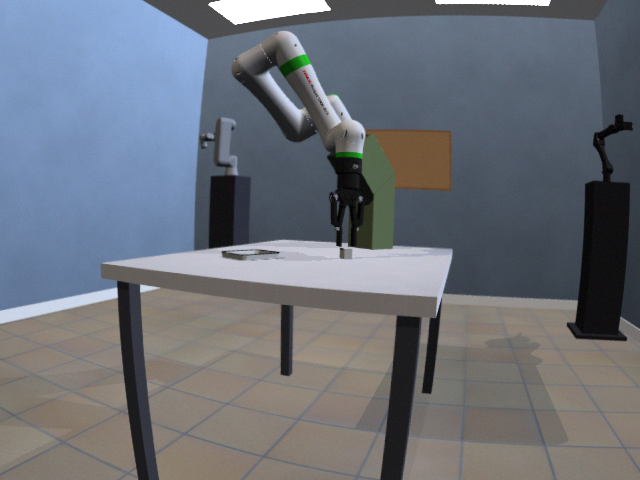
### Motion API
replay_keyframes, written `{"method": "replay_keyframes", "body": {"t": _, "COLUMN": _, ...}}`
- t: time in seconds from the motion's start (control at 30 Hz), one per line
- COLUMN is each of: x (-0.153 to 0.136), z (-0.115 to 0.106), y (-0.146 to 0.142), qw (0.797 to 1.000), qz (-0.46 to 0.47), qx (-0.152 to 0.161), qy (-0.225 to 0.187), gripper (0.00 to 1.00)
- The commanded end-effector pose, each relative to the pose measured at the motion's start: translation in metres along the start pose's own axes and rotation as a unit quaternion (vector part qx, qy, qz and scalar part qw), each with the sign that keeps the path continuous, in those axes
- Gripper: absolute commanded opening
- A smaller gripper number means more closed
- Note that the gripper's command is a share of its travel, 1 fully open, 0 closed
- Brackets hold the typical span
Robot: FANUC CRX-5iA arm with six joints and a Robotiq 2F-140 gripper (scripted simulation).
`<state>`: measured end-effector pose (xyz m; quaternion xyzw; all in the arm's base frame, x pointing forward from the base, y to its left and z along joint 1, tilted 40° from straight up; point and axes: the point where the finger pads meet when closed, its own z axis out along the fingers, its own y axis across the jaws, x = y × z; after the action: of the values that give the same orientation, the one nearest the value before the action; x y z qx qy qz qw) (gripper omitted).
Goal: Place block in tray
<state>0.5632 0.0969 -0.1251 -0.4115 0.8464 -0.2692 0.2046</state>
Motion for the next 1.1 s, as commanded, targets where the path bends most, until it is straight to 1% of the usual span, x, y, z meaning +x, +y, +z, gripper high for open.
{"method": "replay_keyframes", "body": {"t": 0.0, "x": 0.0, "z": 0.0, "y": 0.0, "qw": 1.0, "qz": 0.0, "qx": 0.0, "qy": 0.0, "gripper": 0.39}}
{"method": "replay_keyframes", "body": {"t": 0.7, "x": 0.0, "z": 0.001, "y": 0.0, "qw": 1.0, "qz": 0.0, "qx": 0.0, "qy": 0.0, "gripper": 0.39}}
{"method": "replay_keyframes", "body": {"t": 1.07, "x": 0.0, "z": 0.024, "y": 0.0, "qw": 1.0, "qz": 0.0, "qx": 0.0, "qy": 0.0, "gripper": 0.39}}
